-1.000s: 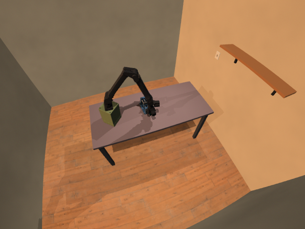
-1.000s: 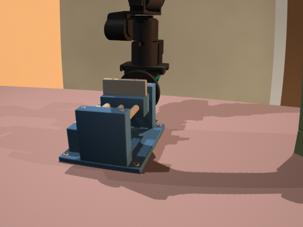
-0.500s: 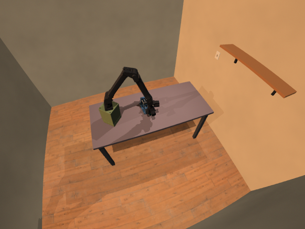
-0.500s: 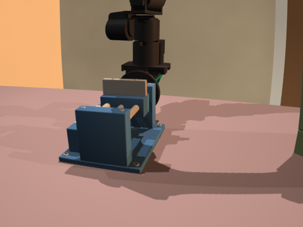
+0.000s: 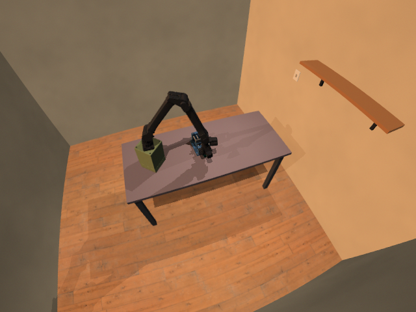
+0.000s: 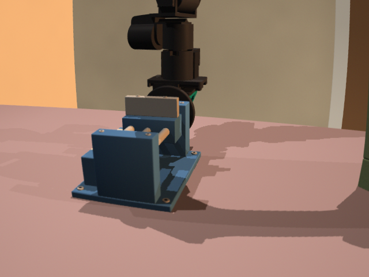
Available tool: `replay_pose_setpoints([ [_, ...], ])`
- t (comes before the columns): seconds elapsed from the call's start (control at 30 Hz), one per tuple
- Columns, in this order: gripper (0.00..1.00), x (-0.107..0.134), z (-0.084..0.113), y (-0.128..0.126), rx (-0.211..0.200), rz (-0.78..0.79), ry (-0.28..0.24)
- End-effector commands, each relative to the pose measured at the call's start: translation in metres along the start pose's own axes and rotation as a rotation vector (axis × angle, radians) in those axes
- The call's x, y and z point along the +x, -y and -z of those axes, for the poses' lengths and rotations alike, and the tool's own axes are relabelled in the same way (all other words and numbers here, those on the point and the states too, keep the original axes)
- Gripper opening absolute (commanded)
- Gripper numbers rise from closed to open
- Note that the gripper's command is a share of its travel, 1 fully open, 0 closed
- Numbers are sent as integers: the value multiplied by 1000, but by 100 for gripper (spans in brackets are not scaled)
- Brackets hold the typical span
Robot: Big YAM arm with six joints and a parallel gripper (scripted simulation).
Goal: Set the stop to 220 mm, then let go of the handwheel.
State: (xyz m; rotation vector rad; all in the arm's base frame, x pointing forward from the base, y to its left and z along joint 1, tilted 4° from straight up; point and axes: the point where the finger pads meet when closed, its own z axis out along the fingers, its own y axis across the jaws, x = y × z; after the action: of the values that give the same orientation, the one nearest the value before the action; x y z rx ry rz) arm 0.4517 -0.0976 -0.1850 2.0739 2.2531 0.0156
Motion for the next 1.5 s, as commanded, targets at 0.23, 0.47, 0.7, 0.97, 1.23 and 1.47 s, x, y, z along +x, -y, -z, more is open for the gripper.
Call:
replay_pose_setpoints([
  [0.23, 6, -7, 9, -16, -14, -6, 15],
  [0.47, 6, -7, 9, -16, -14, -6, 15],
  [0.7, 6, -7, 10, -12, -11, -6, 14],
  [0.97, 6, -11, 18, 14, -27, -3, 19],
  [1.23, 6, -5, 3, 35, 22, -1, 5],
  [1.47, 6, -9, 29, 27, -7, -2, 14],
])
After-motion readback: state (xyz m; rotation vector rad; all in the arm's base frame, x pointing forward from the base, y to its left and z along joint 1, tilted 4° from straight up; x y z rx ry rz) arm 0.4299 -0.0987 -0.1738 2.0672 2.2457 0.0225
